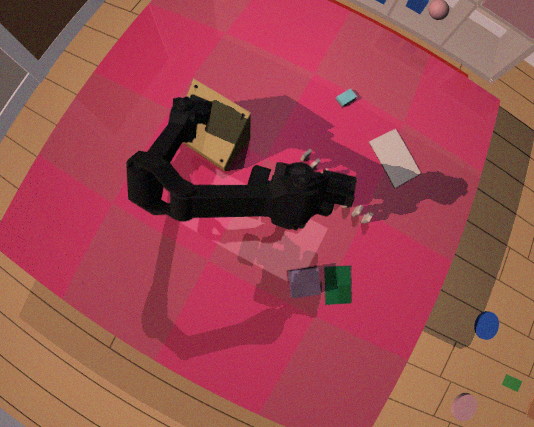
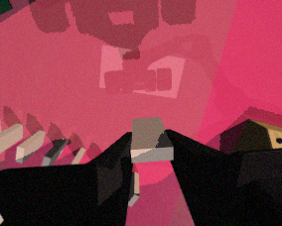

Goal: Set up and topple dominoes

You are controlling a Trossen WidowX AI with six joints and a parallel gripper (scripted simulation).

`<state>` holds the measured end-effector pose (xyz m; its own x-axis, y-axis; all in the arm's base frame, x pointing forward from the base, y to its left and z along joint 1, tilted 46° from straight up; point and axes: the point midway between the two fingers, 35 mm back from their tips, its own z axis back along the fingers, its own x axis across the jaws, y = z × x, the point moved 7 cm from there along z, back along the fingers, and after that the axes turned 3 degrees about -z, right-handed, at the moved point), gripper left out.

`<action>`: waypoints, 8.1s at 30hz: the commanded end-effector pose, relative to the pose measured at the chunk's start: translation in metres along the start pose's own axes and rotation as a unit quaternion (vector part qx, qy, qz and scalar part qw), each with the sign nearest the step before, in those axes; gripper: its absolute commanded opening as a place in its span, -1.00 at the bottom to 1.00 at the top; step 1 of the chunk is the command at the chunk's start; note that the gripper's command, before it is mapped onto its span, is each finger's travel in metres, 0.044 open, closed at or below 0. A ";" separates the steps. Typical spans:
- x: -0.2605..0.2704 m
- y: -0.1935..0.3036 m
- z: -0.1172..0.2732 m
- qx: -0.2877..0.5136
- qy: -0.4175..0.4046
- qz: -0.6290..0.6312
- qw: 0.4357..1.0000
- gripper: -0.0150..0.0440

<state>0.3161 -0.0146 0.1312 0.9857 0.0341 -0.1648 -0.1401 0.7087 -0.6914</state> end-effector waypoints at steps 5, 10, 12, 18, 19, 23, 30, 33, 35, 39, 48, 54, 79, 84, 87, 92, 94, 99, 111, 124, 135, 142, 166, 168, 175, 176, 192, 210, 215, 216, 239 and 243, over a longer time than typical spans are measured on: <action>-0.006 0.000 0.037 0.000 -0.001 -0.005 1.000 -0.13; 0.002 0.060 0.040 0.007 -0.006 0.166 0.986 -0.13; 0.001 0.095 0.040 0.008 -0.007 0.265 0.964 -0.13; -0.013 0.171 0.037 0.002 -0.003 0.467 0.884 -0.13; -0.013 0.171 0.037 0.002 -0.003 0.467 0.884 -0.13; -0.013 0.171 0.037 0.002 -0.003 0.467 0.884 -0.13; -0.009 0.172 0.016 0.003 -0.004 0.468 0.884 -0.13; -0.006 0.172 -0.003 0.003 -0.005 0.468 0.884 -0.13; -0.006 0.173 -0.015 0.003 -0.005 0.468 0.884 -0.13; -0.007 0.172 -0.039 0.005 -0.001 0.467 0.884 -0.13; -0.012 0.171 -0.087 0.001 -0.001 0.467 0.884 -0.13; -0.013 0.170 -0.094 0.000 -0.001 0.467 0.884 -0.13; -0.011 0.171 -0.084 0.000 -0.003 0.467 0.884 1.00; -0.006 0.173 -0.004 0.005 -0.006 0.466 0.885 1.00; -0.012 0.171 0.035 0.004 -0.004 0.465 0.885 1.00; -0.013 0.171 0.037 0.004 -0.004 0.465 0.885 1.00; -0.013 0.171 0.037 0.004 -0.004 0.472 0.881 0.91; -0.021 0.178 0.019 0.003 -0.004 0.648 0.761 0.47; -0.046 0.192 -0.025 0.000 -0.003 0.953 0.302 -0.49; -0.046 0.192 -0.025 0.000 -0.003 0.956 0.294 -0.49; -0.046 0.192 -0.025 0.000 -0.003 0.956 0.294 -0.49; -0.046 0.192 -0.025 0.000 -0.003 0.956 0.294 -0.49; -0.046 0.192 -0.025 0.000 -0.003 0.956 0.294 -0.49; -0.046 0.192 -0.025 0.000 -0.003 0.956 0.294 -0.49; -0.044 0.191 -0.104 -0.001 -0.001 0.956 0.295 -0.49; -0.045 0.191 -0.106 -0.001 -0.001 0.956 0.295 -0.49; -0.029 0.182 -0.106 -0.001 -0.002 0.956 0.295 -0.49; 0.004 0.175 -0.079 -0.035 -0.039 0.953 0.300 -0.49; 0.005 0.167 -0.060 -0.015 -0.018 0.955 0.297 -0.49; 0.005 0.163 -0.052 -0.008 -0.010 0.955 0.296 -0.49; 0.004 0.160 -0.045 -0.002 -0.002 0.955 0.296 -0.49; 0.004 0.160 -0.045 -0.002 -0.002 0.955 0.296 -0.49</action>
<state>0.2940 0.0663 -0.0119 -0.8955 0.3652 -0.2545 -0.4364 -0.6079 0.6633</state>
